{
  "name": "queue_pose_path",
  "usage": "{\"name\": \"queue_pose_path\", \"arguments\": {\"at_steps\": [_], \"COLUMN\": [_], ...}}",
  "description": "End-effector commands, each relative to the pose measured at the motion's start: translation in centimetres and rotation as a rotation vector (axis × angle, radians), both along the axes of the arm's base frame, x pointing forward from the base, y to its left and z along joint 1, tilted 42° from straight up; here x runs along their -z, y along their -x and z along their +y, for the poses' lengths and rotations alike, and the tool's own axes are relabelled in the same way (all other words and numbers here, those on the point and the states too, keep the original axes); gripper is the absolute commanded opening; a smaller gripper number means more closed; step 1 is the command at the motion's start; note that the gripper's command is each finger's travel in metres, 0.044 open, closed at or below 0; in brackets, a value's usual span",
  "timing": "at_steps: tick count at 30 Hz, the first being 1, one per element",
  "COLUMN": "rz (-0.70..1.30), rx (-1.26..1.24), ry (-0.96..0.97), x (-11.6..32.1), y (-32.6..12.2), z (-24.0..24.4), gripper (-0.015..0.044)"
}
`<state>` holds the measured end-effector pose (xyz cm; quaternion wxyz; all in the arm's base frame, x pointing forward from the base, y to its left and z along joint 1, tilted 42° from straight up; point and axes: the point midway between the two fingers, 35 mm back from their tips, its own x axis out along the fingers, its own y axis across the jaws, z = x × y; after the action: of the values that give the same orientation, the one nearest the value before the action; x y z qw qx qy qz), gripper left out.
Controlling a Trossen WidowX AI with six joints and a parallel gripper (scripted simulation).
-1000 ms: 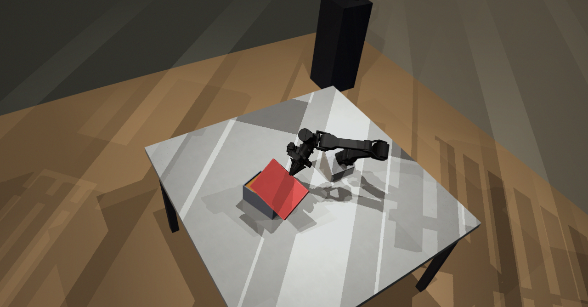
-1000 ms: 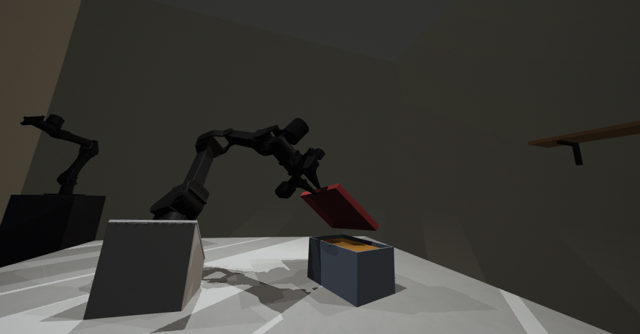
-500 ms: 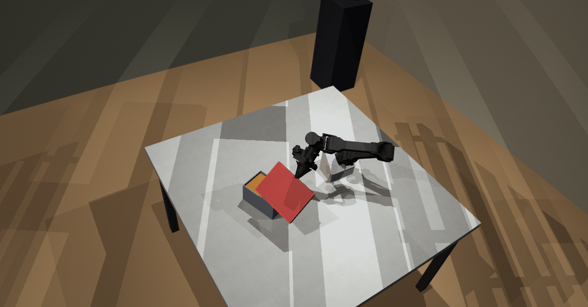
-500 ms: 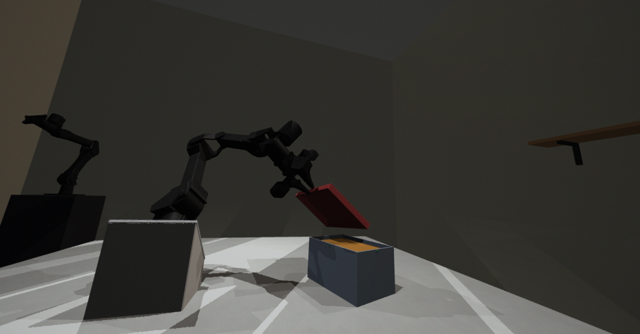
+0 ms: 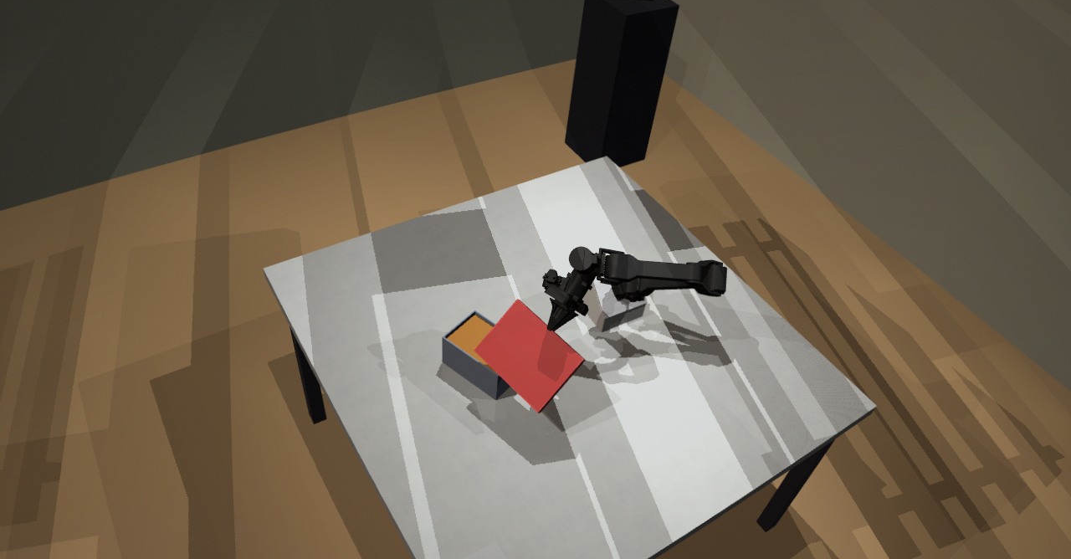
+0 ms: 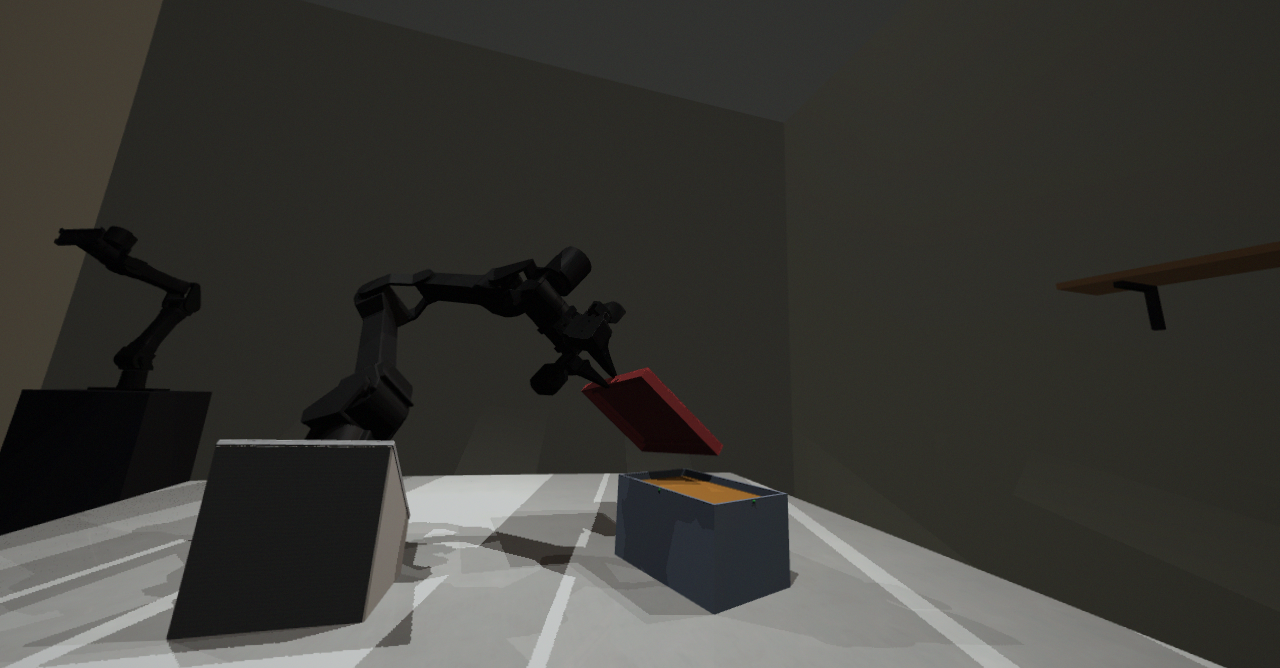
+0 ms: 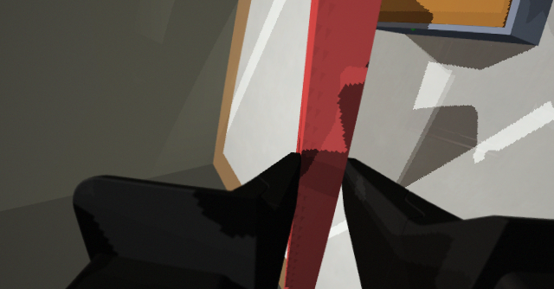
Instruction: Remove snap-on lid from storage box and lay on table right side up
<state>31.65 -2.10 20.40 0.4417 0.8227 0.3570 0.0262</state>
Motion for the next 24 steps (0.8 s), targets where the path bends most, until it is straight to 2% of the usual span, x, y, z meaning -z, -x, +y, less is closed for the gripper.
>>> {"name": "queue_pose_path", "arguments": {"at_steps": [1,24], "rz": [0.002,0.003], "rx": [0.006,0.006], "ry": [0.000,-0.001], "x": [-0.4,-3.0], "y": [0.4,2.4], "z": [0.4,3.6], "gripper": [0.0000,0.0000]}}
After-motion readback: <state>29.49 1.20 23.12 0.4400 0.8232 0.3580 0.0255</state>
